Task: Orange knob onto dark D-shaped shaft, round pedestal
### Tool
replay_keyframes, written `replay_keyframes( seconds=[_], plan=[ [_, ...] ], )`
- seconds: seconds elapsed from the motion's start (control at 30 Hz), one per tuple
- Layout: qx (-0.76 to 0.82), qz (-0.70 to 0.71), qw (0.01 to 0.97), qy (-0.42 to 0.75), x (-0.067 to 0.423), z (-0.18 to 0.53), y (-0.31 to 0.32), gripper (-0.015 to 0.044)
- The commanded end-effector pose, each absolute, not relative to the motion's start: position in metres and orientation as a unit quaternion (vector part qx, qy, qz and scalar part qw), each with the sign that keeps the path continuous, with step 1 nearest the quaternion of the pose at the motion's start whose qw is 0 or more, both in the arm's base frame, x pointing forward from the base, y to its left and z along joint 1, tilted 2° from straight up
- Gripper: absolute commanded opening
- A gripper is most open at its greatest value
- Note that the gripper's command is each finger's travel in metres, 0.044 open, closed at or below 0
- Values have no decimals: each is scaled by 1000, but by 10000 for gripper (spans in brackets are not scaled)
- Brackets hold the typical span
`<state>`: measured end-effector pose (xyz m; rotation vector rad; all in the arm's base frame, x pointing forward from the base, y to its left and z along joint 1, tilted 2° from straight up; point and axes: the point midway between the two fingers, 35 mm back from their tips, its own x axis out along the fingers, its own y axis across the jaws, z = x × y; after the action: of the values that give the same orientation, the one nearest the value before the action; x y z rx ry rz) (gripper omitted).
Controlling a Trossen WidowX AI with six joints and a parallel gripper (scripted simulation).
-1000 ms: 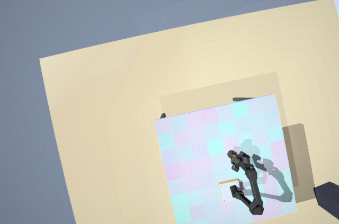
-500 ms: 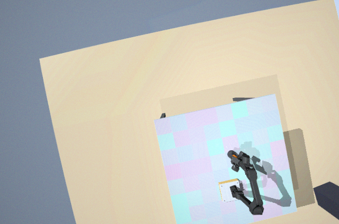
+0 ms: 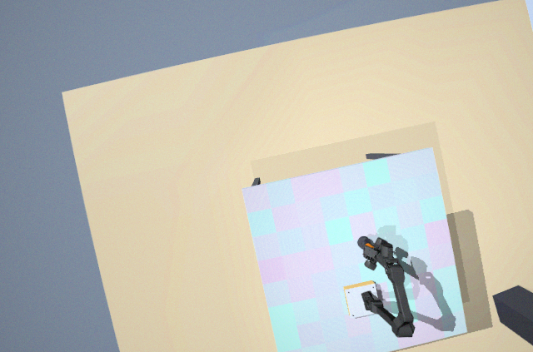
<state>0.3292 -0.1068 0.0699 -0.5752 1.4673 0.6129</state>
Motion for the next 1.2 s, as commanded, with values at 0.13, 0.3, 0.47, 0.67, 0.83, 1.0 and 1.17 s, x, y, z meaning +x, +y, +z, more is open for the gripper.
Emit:
replay_keyframes(
  seconds=[0.13,0.3,0.47,0.67,0.83,1.0,1.17],
  plan=[
    [-317,327,638,621,330,73,-108,0],
    [-317,327,638,621,330,71,-107,0],
    [-317,327,638,621,329,69,-107,0],
    [-317,327,638,622,327,69,-106,0],
    [-317,327,638,622,327,68,-107,0],
    [-317,327,638,621,328,68,-107,0],
    [-317,327,638,621,330,68,-108,0]
  ],
)
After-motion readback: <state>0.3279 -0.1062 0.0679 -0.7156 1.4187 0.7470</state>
